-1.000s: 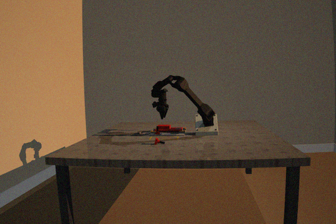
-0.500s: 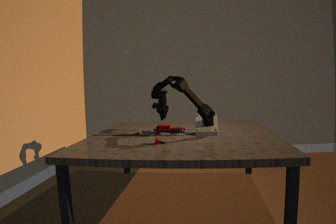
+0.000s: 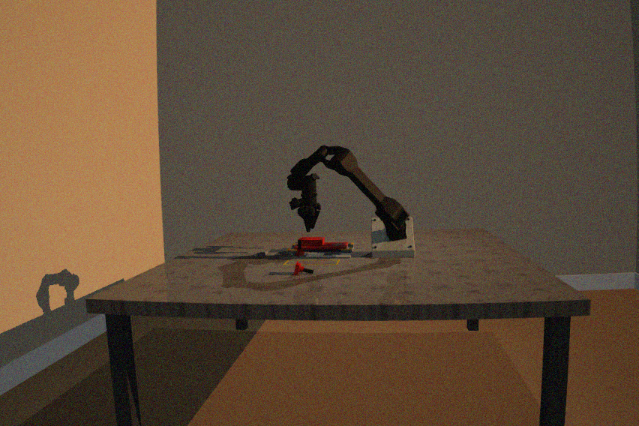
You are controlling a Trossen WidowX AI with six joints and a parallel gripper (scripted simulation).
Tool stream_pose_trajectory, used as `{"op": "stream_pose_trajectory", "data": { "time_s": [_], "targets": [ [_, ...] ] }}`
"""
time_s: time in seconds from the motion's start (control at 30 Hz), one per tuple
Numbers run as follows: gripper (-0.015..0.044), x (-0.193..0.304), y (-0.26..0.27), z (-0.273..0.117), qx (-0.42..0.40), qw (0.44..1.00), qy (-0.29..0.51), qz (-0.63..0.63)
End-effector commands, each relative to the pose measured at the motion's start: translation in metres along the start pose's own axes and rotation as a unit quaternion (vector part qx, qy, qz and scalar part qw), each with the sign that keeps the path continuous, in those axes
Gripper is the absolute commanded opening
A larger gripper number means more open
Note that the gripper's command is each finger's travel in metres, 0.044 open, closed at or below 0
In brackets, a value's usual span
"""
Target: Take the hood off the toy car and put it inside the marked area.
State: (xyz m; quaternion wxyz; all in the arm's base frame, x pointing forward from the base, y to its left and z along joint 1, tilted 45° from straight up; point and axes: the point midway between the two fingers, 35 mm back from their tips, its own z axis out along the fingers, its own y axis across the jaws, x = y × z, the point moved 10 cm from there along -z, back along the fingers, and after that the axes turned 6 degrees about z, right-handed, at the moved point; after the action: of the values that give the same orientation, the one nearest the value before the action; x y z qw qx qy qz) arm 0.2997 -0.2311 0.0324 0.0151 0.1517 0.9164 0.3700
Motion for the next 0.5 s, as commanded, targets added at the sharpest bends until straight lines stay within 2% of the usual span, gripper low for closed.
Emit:
{"op": "stream_pose_trajectory", "data": {
  "time_s": [0.0,0.47],
  "targets": [
    [0.0440,0.0002,0.0000,0.0044,-0.002,1.000,0.000,0.003],
    [0.0440,0.0007,0.0002,0.0135,-0.002,1.000,0.000,0.003]
  ]
}}
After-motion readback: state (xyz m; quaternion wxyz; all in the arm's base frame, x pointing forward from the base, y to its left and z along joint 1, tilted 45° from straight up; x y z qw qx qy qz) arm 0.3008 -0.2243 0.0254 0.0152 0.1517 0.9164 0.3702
